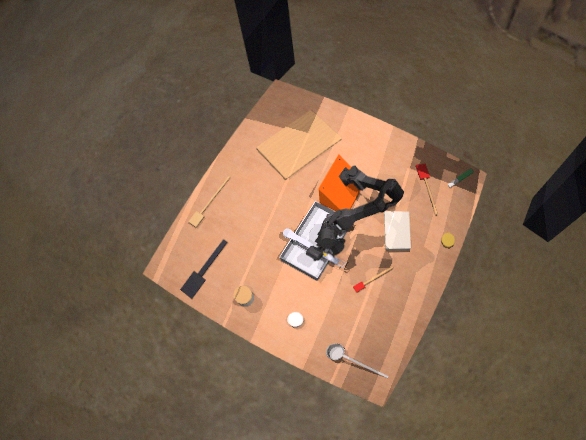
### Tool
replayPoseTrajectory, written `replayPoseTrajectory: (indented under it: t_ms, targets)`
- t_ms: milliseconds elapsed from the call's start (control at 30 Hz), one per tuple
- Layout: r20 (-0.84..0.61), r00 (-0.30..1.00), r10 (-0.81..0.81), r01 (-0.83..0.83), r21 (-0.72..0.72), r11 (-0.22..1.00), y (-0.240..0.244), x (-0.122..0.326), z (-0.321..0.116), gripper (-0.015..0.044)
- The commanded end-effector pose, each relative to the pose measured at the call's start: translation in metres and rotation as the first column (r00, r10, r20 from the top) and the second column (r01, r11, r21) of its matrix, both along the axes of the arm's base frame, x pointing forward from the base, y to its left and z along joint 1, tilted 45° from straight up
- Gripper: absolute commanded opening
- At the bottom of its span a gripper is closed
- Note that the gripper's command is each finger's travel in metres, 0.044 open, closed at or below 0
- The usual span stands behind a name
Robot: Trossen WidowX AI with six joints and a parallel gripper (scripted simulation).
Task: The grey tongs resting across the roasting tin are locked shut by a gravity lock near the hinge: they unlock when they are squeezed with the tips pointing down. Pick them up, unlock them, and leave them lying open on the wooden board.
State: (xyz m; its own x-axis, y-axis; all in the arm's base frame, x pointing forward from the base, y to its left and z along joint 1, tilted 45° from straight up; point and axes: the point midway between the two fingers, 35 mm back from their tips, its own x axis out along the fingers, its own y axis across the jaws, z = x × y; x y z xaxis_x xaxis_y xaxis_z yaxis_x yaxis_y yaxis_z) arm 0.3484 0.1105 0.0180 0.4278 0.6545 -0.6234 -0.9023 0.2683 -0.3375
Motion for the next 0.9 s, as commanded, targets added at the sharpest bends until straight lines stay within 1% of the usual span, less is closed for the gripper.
replayPoseTrajectory:
  t_ms: [0, 67, 267, 600, 833, 867]
  targets:
    - [-0.004, 1.000, -0.004, 0.004, 0.000, 1.000, 0.004, 0.002, -0.005, 0.0260]
    - [-0.004, 1.000, -0.004, 0.004, 0.001, 1.000, 0.005, 0.002, -0.006, 0.0260]
    - [0.000, 1.000, 0.001, -0.001, 0.001, 1.000, 0.003, 0.001, -0.003, 0.0103]
    - [0.000, 1.000, 0.001, -0.001, 0.001, 1.000, 0.003, 0.001, -0.003, 0.0036]
    - [-0.001, 1.000, 0.001, -0.001, -0.001, 1.000, -0.002, 0.003, 0.002, -0.0148]
    - [-0.002, 1.000, 0.000, 0.000, -0.002, 1.000, -0.007, 0.004, 0.006, -0.0150]
